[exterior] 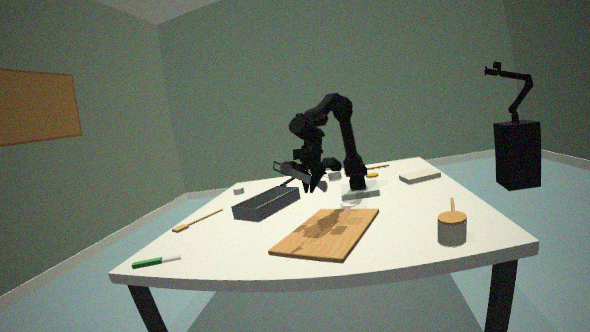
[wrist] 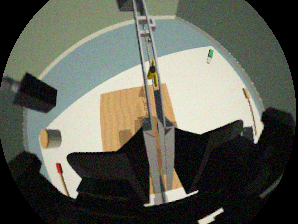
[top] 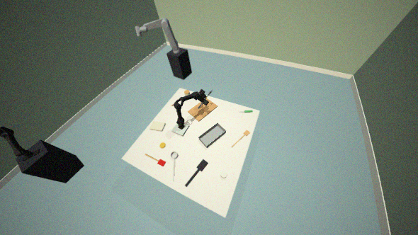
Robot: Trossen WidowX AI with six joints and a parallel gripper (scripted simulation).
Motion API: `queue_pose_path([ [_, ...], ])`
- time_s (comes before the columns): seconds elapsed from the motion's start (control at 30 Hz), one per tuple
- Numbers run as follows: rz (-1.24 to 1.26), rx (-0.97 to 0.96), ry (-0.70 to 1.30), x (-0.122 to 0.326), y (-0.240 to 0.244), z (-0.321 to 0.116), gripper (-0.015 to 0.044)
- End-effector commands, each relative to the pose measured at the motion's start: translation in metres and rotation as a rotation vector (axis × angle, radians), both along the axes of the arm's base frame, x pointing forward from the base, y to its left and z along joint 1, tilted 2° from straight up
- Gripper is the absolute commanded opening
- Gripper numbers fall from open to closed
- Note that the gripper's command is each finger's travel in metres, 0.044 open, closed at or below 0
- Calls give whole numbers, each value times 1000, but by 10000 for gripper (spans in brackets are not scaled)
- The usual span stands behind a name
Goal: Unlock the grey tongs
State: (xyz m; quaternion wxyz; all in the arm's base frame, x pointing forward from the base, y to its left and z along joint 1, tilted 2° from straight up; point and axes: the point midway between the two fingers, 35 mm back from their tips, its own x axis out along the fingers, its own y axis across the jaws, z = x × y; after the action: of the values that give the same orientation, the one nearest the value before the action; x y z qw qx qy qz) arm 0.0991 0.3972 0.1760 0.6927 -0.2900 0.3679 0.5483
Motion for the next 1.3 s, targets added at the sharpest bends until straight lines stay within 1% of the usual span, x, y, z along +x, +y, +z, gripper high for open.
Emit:
queue_pose_path([
  [0.0, -5, -59, 13, 1, 2, 2, -150],
  [1.07, -3, -492, 114, -5, -20, 12, -150],
  [1.27, -3, -511, 119, -5, -21, 13, -150],
])
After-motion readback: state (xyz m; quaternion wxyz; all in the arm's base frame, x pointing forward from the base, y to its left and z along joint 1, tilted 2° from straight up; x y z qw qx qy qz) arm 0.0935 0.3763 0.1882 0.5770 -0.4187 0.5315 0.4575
